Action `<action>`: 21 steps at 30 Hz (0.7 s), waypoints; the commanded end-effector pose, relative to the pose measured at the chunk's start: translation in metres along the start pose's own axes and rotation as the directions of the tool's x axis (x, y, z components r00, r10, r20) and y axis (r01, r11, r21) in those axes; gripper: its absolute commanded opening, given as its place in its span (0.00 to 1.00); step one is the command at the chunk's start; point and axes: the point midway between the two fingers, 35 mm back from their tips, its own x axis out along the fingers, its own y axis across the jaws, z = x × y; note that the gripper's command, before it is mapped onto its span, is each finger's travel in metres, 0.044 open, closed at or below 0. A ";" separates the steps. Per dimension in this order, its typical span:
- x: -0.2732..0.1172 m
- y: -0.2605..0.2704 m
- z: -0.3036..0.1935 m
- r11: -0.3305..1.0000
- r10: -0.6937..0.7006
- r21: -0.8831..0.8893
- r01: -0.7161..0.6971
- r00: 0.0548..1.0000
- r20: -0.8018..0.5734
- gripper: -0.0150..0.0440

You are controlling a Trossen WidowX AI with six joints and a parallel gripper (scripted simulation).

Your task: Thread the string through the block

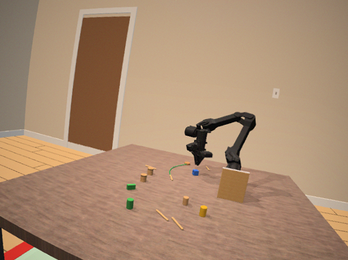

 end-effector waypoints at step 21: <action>0.000 -0.010 0.081 0.819 0.012 -0.573 -0.004 1.000 0.011 0.61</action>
